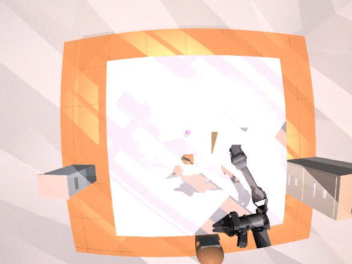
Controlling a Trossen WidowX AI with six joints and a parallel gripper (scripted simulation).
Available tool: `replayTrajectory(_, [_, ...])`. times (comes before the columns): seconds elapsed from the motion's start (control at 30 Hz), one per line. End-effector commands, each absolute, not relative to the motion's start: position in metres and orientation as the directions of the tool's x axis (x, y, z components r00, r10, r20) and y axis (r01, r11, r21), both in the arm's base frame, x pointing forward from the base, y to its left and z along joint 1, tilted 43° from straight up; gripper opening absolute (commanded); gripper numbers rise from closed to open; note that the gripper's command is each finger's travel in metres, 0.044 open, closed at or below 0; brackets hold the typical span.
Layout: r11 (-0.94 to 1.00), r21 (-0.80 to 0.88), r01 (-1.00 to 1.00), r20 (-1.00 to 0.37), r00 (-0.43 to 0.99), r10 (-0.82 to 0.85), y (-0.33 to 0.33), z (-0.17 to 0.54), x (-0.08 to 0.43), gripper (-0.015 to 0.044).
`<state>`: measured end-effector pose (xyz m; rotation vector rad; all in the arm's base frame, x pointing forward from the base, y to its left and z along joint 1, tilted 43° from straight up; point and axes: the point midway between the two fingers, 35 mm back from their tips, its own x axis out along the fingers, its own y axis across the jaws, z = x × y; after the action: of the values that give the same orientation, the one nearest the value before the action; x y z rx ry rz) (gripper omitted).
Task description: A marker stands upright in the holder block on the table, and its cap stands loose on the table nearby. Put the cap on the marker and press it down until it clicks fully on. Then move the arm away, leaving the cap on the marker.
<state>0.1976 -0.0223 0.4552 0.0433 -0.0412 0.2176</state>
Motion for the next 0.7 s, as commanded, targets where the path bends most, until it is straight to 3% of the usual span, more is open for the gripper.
replayTrajectory(0.0, [0.975,0.045,-0.216,0.041,0.976,0.214,-0.024,0.454,0.2,0.0374])
replayTrajectory(0.17, [0.963,0.2,-0.182,-0.1,0.974,0.205,-0.066,0.416,0.252,0.0251])
replayTrajectory(0.3, [0.936,0.333,-0.115,-0.256,0.944,0.207,-0.098,0.37,0.289,0.0251])
replayTrajectory(0.4, [0.962,0.26,-0.077,-0.277,0.949,0.151,-0.112,0.362,0.297,0.0251])
replayTrajectory(0.67, [0.906,0.423,0.025,-0.518,0.827,0.219,-0.14,0.273,0.333,0.0251])
